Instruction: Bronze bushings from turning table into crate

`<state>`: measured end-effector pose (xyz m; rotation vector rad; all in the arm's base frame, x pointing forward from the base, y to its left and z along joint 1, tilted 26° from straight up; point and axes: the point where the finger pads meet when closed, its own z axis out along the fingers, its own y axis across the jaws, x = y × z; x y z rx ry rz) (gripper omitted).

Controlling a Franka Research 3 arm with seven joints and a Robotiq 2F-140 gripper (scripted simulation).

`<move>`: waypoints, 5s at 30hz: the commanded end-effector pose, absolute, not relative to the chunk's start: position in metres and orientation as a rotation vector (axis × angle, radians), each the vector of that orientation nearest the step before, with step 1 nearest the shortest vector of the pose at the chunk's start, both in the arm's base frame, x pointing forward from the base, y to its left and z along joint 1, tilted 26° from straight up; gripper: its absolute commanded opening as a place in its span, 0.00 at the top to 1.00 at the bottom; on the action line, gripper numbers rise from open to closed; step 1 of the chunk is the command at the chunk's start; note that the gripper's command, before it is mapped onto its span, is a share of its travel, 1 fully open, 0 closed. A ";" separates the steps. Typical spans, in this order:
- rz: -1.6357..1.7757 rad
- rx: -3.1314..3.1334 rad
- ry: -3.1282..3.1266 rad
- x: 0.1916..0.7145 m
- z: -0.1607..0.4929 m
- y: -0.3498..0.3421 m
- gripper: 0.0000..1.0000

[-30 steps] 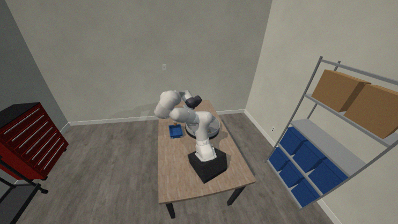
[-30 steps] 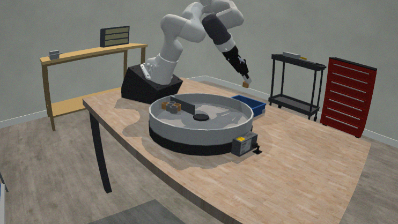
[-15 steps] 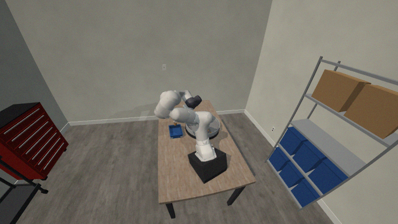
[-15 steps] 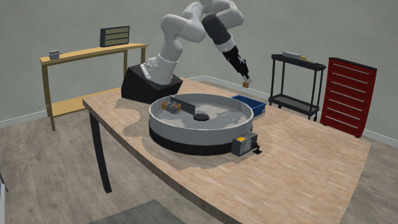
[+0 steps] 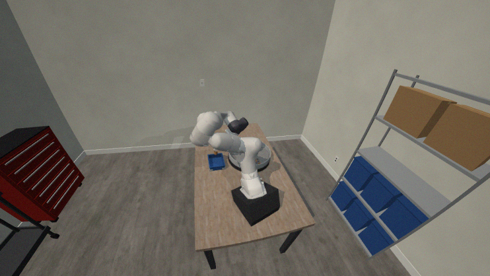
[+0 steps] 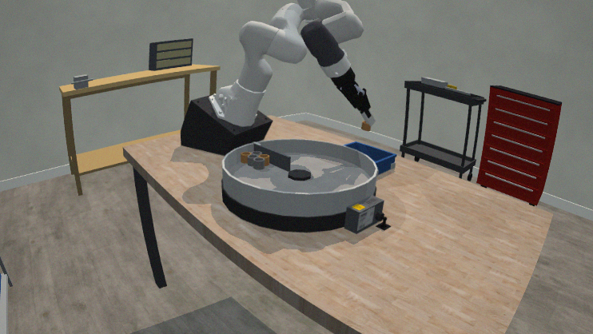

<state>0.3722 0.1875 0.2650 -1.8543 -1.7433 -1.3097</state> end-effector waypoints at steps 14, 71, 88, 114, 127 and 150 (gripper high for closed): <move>-1.310 -1.859 -1.740 0.374 0.266 0.188 1.00; -1.310 -1.859 -1.740 0.405 0.202 0.198 1.00; -1.310 -1.859 -1.740 0.405 0.202 0.198 1.00; -1.310 -1.859 -1.740 0.408 0.195 0.199 1.00; -1.310 -1.859 -1.740 0.416 0.177 0.202 1.00; -1.310 -1.859 -1.740 0.422 0.164 0.204 1.00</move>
